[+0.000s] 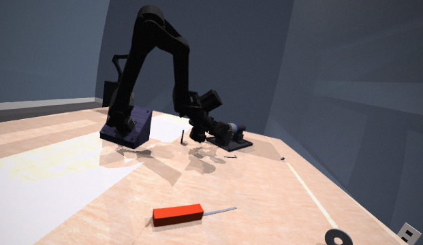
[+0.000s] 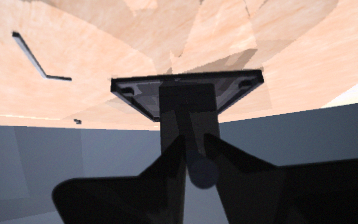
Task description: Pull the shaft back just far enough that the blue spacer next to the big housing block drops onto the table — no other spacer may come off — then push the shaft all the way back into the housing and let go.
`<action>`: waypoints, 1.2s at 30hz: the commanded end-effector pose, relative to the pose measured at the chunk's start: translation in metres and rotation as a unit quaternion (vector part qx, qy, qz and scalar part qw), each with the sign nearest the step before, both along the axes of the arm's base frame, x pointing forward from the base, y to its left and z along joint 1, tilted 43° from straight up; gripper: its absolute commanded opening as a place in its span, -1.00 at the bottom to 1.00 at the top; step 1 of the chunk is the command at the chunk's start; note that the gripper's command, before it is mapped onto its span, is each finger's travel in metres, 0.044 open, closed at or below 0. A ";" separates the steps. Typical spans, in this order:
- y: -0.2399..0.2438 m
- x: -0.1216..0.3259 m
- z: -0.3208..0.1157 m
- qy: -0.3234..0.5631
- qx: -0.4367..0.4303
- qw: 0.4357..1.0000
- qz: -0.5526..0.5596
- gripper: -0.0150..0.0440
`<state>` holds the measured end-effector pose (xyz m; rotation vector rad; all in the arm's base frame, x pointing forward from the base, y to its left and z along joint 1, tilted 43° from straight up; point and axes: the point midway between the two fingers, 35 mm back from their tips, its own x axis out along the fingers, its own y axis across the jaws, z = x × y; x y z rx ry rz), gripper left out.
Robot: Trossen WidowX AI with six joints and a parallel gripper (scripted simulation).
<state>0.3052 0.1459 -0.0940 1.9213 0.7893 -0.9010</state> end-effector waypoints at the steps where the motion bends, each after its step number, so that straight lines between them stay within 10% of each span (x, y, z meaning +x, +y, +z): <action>1: -0.001 -0.001 0.000 0.001 -0.001 1.000 0.001 -0.49; 36: -0.003 -0.003 0.002 0.001 -0.001 1.000 0.001 -0.49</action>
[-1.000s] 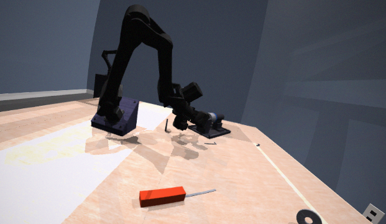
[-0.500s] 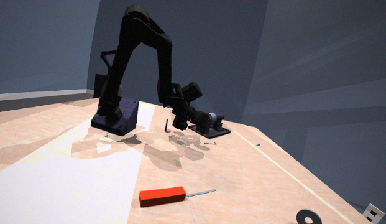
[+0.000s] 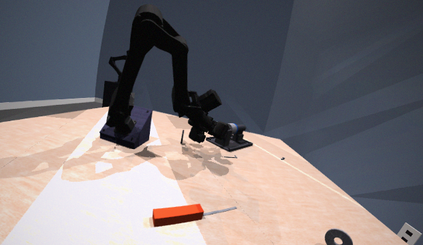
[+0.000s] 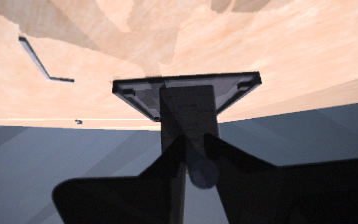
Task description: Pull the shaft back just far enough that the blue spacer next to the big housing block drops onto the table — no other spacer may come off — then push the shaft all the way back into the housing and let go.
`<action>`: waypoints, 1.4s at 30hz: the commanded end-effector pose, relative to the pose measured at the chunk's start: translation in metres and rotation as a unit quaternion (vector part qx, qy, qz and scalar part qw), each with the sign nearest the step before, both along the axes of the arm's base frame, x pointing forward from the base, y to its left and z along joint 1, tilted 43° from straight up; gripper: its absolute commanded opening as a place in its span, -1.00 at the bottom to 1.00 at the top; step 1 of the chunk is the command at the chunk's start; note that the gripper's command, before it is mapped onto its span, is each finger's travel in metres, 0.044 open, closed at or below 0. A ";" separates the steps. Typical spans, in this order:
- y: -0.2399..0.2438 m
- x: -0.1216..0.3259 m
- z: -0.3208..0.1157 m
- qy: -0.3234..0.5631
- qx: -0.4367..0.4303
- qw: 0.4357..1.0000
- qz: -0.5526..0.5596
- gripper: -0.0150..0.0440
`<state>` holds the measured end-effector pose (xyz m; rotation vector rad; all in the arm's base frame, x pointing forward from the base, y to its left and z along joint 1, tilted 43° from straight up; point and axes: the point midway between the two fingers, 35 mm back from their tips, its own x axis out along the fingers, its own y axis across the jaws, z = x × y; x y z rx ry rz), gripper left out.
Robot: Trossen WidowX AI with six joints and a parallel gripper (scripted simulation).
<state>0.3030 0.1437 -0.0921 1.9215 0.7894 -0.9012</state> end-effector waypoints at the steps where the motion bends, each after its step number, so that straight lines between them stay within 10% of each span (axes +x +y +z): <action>1: -0.001 -0.001 0.000 0.001 -0.001 1.000 0.001 -0.49; 42: -0.003 -0.004 0.002 0.001 -0.001 1.000 0.001 -0.49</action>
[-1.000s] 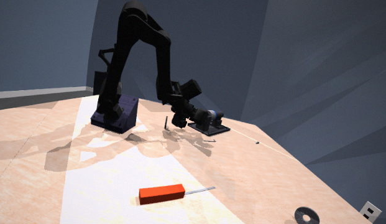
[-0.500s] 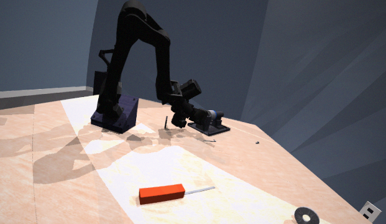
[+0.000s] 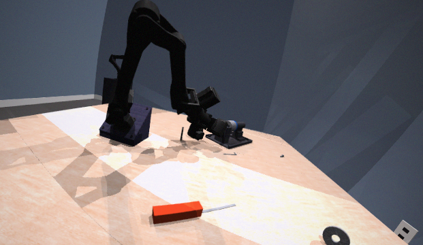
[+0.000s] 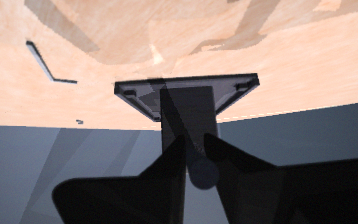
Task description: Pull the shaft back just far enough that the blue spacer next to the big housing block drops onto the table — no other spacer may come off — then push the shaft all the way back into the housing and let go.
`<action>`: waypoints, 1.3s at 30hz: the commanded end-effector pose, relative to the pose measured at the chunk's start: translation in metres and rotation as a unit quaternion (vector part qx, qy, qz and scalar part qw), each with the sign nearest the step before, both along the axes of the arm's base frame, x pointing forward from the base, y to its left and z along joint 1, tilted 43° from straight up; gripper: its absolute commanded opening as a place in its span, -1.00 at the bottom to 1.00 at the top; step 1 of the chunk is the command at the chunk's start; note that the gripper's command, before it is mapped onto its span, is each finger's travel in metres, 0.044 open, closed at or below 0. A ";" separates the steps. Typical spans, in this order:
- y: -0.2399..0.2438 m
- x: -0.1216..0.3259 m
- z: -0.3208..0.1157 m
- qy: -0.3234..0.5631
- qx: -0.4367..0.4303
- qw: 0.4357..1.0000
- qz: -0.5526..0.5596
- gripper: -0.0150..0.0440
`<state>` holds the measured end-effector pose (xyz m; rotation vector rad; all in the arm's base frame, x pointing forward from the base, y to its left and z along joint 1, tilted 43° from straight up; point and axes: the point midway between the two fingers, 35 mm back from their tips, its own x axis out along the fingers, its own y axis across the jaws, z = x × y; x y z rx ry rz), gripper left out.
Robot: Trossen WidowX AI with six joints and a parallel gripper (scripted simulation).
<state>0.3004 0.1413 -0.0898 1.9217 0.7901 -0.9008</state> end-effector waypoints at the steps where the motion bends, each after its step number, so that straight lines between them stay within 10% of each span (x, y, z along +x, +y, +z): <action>1: -0.001 -0.001 0.000 0.001 -0.002 1.000 0.001 -0.49; 39: -0.003 -0.004 0.002 0.001 -0.002 1.000 0.001 -0.49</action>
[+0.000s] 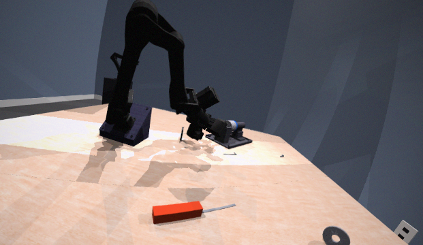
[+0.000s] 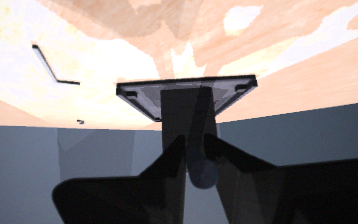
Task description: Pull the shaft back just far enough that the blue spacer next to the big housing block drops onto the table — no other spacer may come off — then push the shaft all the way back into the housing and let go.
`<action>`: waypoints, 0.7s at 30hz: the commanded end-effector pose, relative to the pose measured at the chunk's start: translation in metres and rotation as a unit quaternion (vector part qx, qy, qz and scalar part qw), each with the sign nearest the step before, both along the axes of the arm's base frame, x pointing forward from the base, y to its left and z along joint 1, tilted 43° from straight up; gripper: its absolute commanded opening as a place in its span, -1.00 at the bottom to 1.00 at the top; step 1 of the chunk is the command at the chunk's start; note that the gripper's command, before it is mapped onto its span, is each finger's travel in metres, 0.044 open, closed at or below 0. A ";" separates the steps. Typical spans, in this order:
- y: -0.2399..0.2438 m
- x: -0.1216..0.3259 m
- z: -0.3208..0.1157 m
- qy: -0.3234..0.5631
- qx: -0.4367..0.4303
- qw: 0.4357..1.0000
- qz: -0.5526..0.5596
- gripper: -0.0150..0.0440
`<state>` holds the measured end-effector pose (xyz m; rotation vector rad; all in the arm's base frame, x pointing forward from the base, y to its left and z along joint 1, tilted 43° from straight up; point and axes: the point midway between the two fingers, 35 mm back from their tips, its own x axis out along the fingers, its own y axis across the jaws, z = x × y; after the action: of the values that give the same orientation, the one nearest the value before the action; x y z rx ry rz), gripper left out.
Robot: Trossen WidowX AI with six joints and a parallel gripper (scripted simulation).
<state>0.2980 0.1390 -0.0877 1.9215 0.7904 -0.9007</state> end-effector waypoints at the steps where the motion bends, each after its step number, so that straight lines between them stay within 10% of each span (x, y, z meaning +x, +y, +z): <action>1: -0.001 -0.001 0.000 0.001 -0.002 1.000 0.001 -0.49; 21: -0.002 -0.002 0.001 0.001 -0.002 1.000 0.001 -0.49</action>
<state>0.2967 0.1377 -0.0866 1.9214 0.7905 -0.9008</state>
